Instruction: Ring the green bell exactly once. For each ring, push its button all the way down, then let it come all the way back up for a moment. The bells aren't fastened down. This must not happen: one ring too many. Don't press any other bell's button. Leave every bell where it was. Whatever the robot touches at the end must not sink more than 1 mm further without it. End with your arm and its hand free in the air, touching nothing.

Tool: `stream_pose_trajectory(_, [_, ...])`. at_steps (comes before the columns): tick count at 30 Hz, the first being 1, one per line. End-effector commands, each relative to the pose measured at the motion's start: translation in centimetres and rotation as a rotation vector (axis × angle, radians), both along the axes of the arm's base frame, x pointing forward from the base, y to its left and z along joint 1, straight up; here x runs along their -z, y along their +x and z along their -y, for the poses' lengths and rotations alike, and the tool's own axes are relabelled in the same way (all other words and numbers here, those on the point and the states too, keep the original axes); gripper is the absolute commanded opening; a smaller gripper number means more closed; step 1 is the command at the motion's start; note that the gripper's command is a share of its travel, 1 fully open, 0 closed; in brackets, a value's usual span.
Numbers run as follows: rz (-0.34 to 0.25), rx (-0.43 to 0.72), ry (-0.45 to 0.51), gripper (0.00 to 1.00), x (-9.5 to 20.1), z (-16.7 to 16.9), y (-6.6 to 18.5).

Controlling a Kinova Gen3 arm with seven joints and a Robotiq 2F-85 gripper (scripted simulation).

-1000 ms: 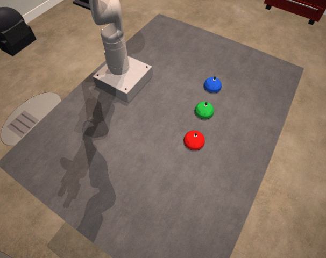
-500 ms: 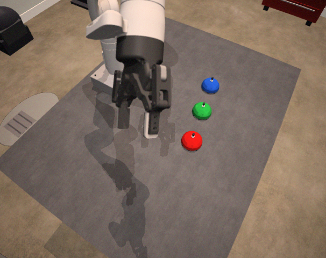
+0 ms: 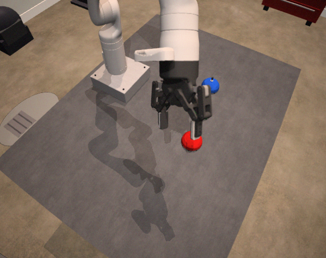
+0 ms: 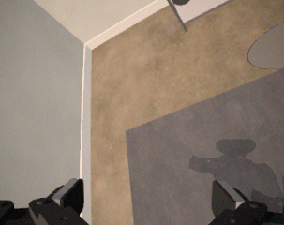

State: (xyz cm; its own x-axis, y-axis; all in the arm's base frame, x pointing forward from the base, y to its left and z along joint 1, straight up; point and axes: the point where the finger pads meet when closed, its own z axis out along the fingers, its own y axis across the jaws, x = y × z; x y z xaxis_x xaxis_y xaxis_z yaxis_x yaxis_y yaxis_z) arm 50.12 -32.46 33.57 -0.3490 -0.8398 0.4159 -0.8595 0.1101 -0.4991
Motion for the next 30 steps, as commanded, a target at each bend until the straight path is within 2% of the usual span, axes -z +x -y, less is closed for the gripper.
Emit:
stream_pose_trajectory(1, [-0.053, -0.057, 0.044, 1.0, 3.7, -3.5, 1.5])
stream_pose_trajectory(2, [-0.086, -0.092, 0.081, 1.0, 5.9, -6.2, 1.9])
stream_pose_trajectory(13, [-0.086, -0.092, 0.081, 1.0, 5.9, -6.2, 1.9])
stream_pose_trajectory(16, [-0.184, -0.189, 0.18, 1.0, 11.3, -13.4, 2.0])
stream_pose_trajectory(17, [-0.184, -0.189, 0.18, 1.0, 11.5, -13.6, 2.0])
stream_pose_trajectory(19, [-0.245, -0.244, 0.236, 1.0, 14.4, -18.0, 1.3])
stream_pose_trajectory(30, [-0.245, -0.244, 0.236, 1.0, 14.4, -18.0, 1.3])
